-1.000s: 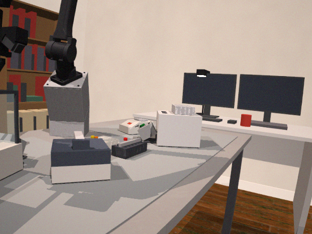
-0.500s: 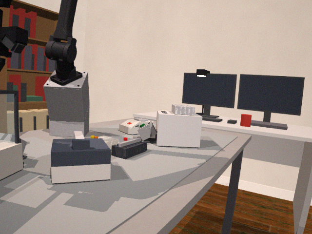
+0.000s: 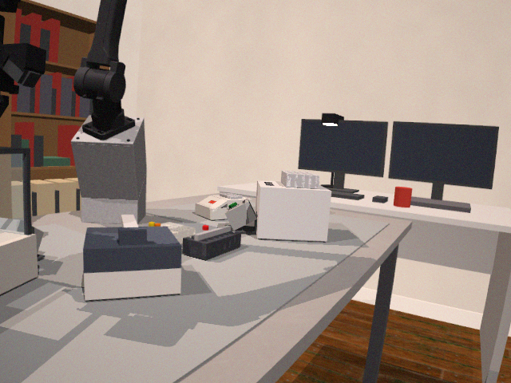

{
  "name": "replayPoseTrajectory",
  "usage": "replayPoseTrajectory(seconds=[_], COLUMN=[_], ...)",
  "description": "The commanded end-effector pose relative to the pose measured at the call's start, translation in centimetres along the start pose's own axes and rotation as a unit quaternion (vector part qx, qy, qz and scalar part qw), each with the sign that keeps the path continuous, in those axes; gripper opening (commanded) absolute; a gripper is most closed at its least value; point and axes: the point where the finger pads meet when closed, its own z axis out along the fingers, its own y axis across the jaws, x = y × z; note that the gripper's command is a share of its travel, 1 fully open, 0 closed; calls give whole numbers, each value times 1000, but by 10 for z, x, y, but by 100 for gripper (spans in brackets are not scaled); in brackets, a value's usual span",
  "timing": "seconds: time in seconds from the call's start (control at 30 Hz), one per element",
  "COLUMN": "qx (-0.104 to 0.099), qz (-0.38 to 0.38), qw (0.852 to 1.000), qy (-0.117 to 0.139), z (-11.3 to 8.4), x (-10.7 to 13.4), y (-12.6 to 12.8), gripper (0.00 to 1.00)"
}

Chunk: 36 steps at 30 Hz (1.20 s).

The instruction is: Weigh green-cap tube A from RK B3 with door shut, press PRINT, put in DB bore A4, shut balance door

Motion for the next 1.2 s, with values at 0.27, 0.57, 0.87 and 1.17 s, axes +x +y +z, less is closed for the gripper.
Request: replayPoseTrajectory(seconds=[0.27,0.57,0.87,1.17], qx=[10,10,25,26], qz=[-2,-2,-4,-4], qw=[1000,1000,1000,1000], qy=[-2,-2,0,0], z=[-7,-7,-36,-48], x=[-1,-1,1,1], y=[-13,-13,-25,-25], gripper=[30,30,30,30])
